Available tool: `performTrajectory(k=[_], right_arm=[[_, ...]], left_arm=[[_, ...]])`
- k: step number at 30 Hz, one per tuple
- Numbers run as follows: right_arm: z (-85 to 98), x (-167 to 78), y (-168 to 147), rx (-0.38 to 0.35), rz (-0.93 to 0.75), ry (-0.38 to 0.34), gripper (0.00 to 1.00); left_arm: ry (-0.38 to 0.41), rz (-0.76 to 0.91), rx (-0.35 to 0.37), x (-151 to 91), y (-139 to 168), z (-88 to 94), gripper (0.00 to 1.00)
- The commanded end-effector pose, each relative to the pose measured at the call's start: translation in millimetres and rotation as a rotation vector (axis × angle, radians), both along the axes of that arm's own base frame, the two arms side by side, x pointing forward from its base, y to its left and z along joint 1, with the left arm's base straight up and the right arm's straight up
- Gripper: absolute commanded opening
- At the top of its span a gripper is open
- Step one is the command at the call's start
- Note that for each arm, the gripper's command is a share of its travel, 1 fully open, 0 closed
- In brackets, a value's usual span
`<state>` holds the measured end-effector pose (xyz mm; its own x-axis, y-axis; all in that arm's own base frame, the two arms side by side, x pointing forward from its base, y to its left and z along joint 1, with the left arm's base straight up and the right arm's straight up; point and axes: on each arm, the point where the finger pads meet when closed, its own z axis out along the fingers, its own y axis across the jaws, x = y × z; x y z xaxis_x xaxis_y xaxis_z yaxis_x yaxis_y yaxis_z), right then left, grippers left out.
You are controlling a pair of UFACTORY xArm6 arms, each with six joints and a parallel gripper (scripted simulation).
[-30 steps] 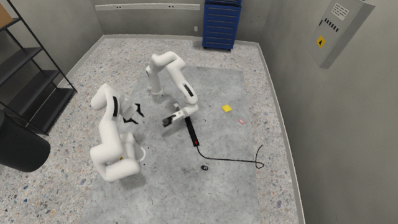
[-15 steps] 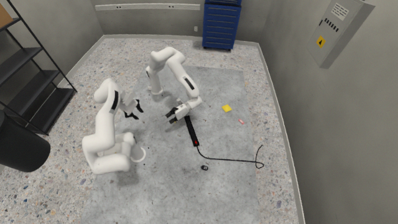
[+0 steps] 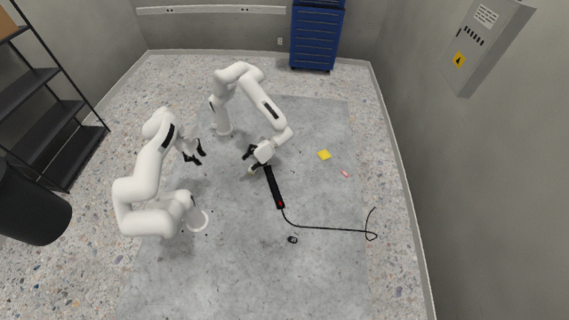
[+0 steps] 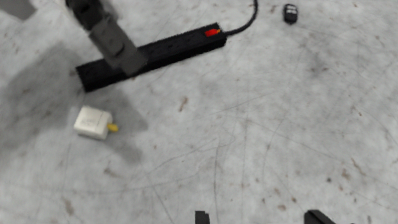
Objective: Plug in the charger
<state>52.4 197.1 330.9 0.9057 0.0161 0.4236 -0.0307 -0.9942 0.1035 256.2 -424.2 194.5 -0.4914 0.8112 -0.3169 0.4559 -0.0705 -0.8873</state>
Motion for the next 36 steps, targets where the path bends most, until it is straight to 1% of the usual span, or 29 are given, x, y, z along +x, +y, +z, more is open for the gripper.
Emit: performTrajectory(k=[1,8,10,14,20,25,27,31,36], right_arm=[[-10.5,-1.5,21.1,-0.058,0.097,0.054,0.57],[-26.4,0.5,46.1,-0.117,0.218,0.116,0.57],[-26.4,0.5,46.1,-0.117,0.218,0.116,0.57],[-38.4,4.3,62.4,-0.154,0.306,0.156,0.57],[-54.9,11.2,82.7,-0.188,0.406,0.21,0.57],[-68.8,18.7,98.5,-0.209,0.487,0.253,0.57],[-68.8,18.7,98.5,-0.209,0.487,0.253,0.57],[-83.0,27.7,112.4,-0.227,0.571,0.29,0.57],[-98.5,38.6,126.1,-0.236,0.647,0.328,0.57]], left_arm=[[-0.148,-0.035,-0.062,13.9,23.6,-0.6,1.0],[-0.33,-0.102,-0.125,31.6,55.3,-2.0,1.0],[-0.33,-0.102,-0.125,31.6,55.3,-2.0,1.0],[-0.449,-0.162,-0.167,42.3,76.4,-2.4,1.0],[-0.597,-0.24,-0.209,57.5,106.1,-2.3,1.0],[-0.713,-0.313,-0.238,69.1,130.8,-1.8,1.0],[-0.713,-0.313,-0.238,69.1,130.8,-1.8,1.0],[-0.817,-0.396,-0.269,78.8,153.8,-0.7,1.0],[-0.921,-0.484,-0.289,89.9,180.0,1.3,1.0]])
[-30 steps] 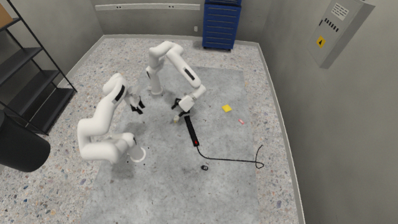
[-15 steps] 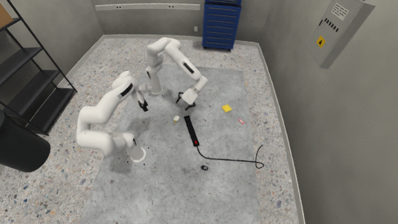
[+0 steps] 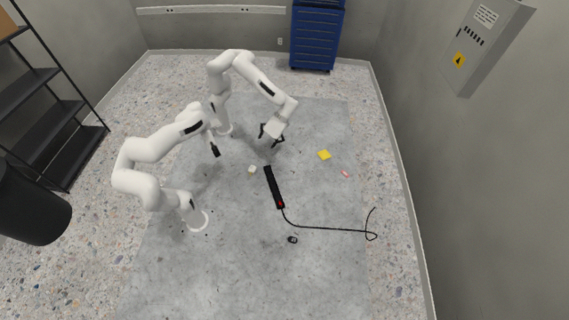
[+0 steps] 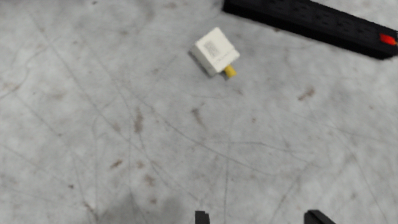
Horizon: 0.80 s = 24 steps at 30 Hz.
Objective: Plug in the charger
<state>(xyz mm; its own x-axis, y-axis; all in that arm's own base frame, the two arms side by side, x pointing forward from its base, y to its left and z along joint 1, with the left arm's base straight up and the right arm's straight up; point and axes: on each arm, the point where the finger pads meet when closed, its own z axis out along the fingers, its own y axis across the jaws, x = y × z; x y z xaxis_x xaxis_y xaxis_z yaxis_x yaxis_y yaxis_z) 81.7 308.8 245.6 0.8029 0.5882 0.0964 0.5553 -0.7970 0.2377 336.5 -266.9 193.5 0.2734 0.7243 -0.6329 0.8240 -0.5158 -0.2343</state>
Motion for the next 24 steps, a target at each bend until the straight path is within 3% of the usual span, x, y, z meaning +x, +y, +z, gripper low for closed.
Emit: performTrajectory(k=[1,24], right_arm=[[-16.4,11.8,17.1,-0.012,0.085,0.055,0.57],[-86.2,75.5,57.6,0.001,0.379,0.2,0.57]], left_arm=[[-0.127,-0.085,-0.02,11.6,28.0,2.8,1.0],[-0.521,-0.483,0.012,46.3,139.4,19.3,1.0]])
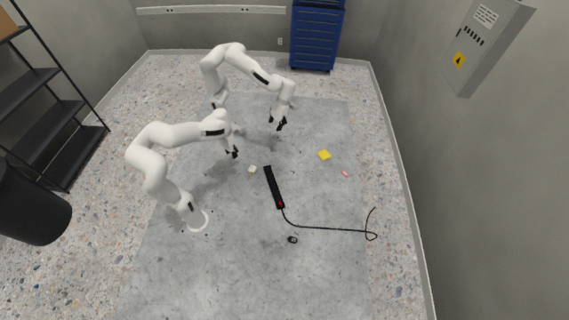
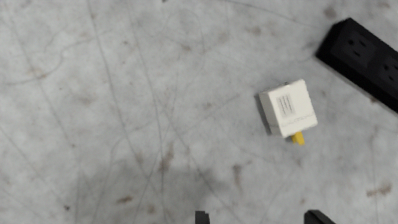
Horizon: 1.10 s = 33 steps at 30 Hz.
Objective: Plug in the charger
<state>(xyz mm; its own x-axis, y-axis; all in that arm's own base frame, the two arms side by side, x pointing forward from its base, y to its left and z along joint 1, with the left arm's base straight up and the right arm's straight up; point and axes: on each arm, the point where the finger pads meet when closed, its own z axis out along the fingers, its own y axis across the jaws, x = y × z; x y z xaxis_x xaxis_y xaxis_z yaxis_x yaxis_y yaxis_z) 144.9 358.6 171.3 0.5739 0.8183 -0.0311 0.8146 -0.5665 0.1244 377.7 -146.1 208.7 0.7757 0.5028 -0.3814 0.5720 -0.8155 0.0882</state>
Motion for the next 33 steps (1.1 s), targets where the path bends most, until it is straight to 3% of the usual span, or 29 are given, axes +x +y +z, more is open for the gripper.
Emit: performTrajectory(k=[1,15,18,26,33], right_arm=[[-11.9,12.3,7.8,0.01,0.048,0.029,0.57],[-65.9,70.0,16.3,0.057,0.232,0.09,0.57],[-69.7,74.2,16.1,0.06,0.244,0.093,0.57],[-102.4,110.2,10.8,0.091,0.344,0.105,0.57],[-103.1,111.0,10.7,0.092,0.345,0.106,0.57]], left_arm=[[-0.067,-0.066,0.006,5.1,18.6,4.2,1.0],[-0.277,-0.378,0.112,19.2,98.7,25.1,1.0],[-0.288,-0.4,0.121,19.8,104.0,26.8,1.0],[-0.368,-0.593,0.206,22.9,149.2,42.7,1.0],[-0.37,-0.598,0.209,23.0,150.6,43.2,1.0]])
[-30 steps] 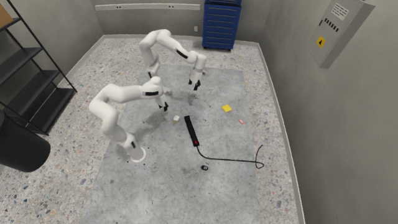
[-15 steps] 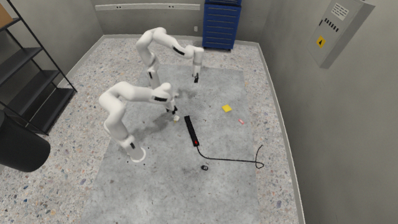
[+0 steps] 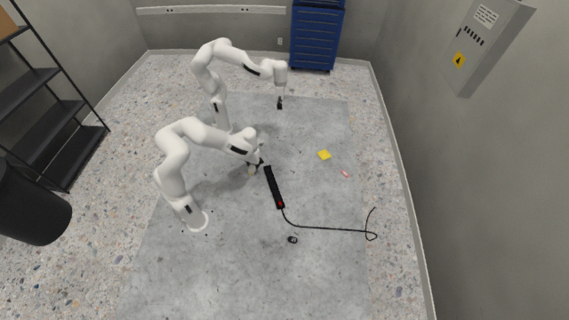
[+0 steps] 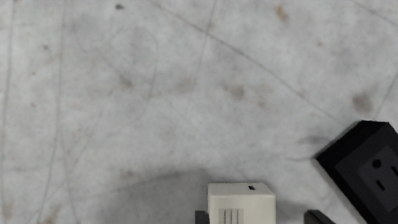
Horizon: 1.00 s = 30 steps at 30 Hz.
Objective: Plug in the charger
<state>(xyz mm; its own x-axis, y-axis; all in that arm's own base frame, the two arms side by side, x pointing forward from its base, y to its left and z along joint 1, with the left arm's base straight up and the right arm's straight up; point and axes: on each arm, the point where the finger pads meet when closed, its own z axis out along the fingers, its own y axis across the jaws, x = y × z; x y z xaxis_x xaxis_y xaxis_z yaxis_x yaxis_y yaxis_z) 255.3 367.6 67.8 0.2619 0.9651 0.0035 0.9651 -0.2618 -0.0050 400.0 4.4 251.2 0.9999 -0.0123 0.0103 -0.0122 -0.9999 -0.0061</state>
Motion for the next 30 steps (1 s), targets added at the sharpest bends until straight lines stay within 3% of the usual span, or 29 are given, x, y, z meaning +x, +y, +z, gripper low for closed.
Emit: performTrajectory(k=[1,19,30], right_arm=[[0.4,0.7,1.8,0.005,0.001,0.003,0.57],[3.3,-4.5,0.0,-0.005,0.004,-0.006,0.57],[-20.5,-3.9,0.3,-0.003,0.003,-0.006,0.57]], left_arm=[[-0.006,-0.001,-0.004,0.7,0.2,0.7,1.0],[-0.006,-0.001,-0.004,0.7,0.2,0.7,1.0],[-0.006,-0.001,-0.004,0.7,0.2,0.7,1.0]])
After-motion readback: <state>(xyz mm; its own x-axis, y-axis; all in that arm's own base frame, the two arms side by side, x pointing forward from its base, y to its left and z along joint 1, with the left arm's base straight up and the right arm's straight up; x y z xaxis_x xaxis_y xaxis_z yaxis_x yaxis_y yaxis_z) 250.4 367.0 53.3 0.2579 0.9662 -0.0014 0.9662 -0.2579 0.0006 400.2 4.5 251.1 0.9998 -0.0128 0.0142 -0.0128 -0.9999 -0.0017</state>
